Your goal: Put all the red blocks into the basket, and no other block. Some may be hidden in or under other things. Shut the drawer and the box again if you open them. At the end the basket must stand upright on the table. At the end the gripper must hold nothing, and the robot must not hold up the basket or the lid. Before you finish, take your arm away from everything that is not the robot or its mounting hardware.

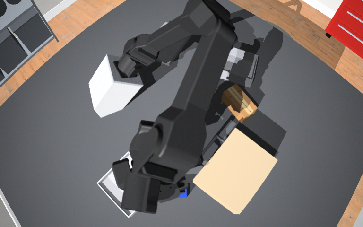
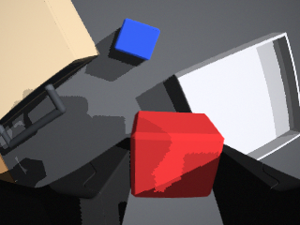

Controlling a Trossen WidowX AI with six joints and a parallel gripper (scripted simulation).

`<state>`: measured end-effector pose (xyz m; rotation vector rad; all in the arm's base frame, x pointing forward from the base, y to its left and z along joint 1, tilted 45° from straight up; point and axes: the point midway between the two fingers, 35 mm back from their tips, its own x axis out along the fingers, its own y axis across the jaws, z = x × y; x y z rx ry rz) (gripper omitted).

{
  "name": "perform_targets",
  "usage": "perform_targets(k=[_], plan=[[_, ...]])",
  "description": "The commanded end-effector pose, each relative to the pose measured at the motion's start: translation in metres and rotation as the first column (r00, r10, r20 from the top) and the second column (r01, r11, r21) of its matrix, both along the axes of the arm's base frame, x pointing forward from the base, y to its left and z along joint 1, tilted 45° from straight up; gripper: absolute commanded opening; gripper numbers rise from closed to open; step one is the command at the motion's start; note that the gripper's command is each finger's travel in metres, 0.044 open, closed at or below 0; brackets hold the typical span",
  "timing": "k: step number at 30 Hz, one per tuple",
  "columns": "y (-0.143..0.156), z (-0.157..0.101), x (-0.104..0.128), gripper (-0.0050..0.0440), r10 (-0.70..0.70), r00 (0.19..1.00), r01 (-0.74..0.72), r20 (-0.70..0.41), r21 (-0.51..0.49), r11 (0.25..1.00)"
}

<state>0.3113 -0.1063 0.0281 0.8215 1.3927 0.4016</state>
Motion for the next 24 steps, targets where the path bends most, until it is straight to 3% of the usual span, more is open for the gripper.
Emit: perform_targets(k=[1, 4, 6, 10, 24], plan=[[-0.013, -0.013, -0.002, 0.0, -0.077, 0.994, 0.079, -0.076, 0.015, 0.997], [-0.033, -0.034, -0.009, 0.0, -0.205, 0.956, 0.215, -0.211, 0.028, 0.976], [-0.046, -0.048, -0.014, 0.0, -0.205, 0.956, 0.215, -0.211, 0.028, 0.976], [-0.047, -0.049, -0.014, 0.0, -0.205, 0.956, 0.215, -0.211, 0.028, 0.976], [0.009, -0.105, 0.0, 0.0, -0.205, 0.956, 0.215, -0.211, 0.028, 0.976]])
